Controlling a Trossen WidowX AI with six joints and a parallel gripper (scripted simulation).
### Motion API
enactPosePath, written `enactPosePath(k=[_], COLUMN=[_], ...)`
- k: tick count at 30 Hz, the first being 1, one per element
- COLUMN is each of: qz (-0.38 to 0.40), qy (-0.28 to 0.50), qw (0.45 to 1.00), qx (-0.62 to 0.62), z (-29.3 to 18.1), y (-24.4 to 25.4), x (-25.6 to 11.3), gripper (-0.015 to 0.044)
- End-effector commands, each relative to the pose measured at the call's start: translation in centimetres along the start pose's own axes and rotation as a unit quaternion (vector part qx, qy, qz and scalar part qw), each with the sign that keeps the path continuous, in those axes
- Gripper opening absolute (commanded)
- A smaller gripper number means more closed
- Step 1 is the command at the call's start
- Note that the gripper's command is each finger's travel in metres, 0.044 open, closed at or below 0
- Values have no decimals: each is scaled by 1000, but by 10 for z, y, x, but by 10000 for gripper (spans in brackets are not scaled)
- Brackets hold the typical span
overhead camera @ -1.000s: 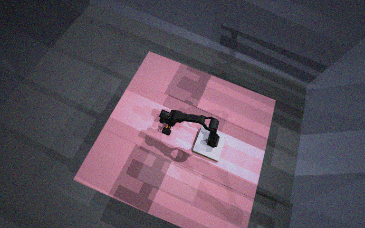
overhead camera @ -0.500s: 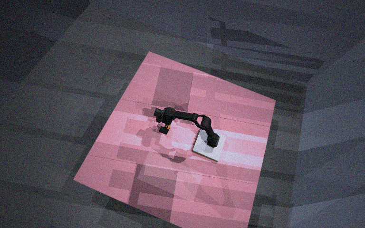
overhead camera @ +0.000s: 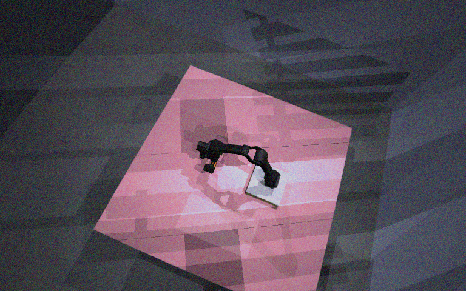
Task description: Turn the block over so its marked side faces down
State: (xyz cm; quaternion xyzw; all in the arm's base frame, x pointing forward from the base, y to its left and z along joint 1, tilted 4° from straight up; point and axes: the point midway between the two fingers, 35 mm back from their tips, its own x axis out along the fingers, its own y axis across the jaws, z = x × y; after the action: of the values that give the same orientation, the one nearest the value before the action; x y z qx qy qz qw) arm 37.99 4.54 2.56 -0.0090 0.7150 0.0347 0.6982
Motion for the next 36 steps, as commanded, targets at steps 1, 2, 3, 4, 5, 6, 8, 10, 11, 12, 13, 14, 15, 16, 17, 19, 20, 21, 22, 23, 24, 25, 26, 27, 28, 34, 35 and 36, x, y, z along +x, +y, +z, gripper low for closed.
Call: enactPosePath(k=[1,2,3,4,5,6,8,10,11,12,13,14,15,16,17,19,20,21,22,23,24,25,26,27,28,34,35,36], qz=[2,2,2,2,2,2,2,2,2,2,2,2,2,2,2,2,2,2,2,2,2,2,2,2,2,2,2,2], qy=[1,1,1,1,1,1,1,1,1,1,1,1,1,1,1,1,1,1,1,1,1,1,1,1,1,1,1,1], qw=[1000,1000,1000,1000,1000,1000,1000,1000,1000,1000,1000,1000,1000,1000,1000,1000,1000,1000,1000,1000,1000,1000,1000,1000,1000,1000,1000,1000], qx=[-1,-1,-1,-1,-1,-1,-1,-1,-1,-1,-1,-1,-1,-1,-1,-1,-1,-1,-1,-1,-1,-1,-1,-1,-1,-1,-1,-1], z=[0,0,0,0,0,0,0,-1,-1,-1,-1,-1,-1,-1,-1,-1,-1,-1,-1,-1,-1,-1,-1,-1,-1,-1,-1,-1], y=[1,1,1,1,1,1,1,1,1,1,1,1,1,1,1,1,1,1,1,1,1,1,1,1,1,1,1,1], x=[8,9,11,13,14,16,19,23,24,26,27,29,30,30,30,30,30,30,30,30,30,30,30,30,30,30,30,30], gripper=[440,440,440,440,440,440,440,440,440,440,440,440,440,440,414,361,335,309,282,276,269,263,256,249,242,202,196,189])
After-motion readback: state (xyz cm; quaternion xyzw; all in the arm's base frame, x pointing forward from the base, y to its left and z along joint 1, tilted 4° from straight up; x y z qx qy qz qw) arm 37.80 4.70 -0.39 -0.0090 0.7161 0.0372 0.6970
